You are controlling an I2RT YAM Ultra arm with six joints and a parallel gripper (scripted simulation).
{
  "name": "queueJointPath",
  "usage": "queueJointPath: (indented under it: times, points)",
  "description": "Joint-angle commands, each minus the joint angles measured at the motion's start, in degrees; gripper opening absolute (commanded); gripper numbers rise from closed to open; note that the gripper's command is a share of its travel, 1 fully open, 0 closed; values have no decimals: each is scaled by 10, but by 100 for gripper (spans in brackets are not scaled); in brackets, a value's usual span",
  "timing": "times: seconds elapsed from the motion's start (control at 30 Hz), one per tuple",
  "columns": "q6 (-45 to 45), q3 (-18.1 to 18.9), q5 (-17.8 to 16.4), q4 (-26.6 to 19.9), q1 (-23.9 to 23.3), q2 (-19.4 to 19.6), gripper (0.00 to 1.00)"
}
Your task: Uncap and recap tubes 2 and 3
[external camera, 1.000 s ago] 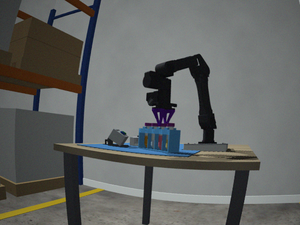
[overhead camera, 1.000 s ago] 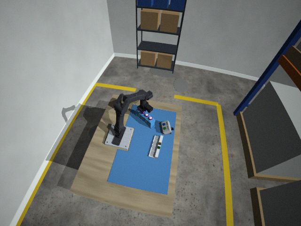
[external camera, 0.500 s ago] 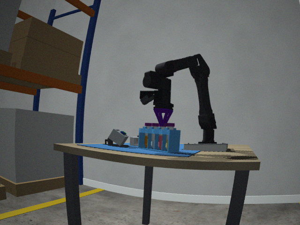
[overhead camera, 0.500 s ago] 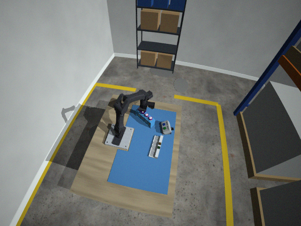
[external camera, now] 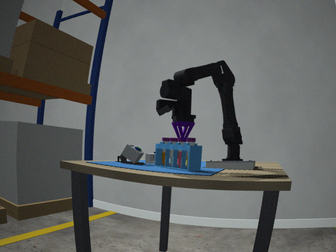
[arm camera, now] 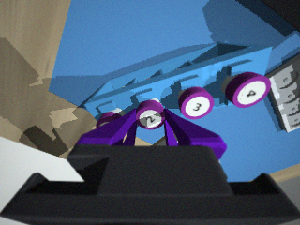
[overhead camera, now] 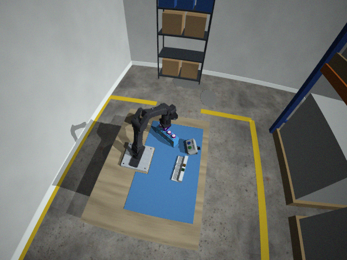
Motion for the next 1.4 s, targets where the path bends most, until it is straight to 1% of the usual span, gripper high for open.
queueJointPath:
  times: [0.0,0.27,0.33,0.83,0.9,1.37]
  points:
    - [-142,3,1,1,0,-3,0]
    - [-371,3,1,1,0,-3,0]
    - [-371,3,1,1,0,-3,0]
    - [-801,4,0,0,0,-3,0]
    - [-801,4,0,0,0,-3,0]
    - [-1196,5,0,-1,0,-3,0]
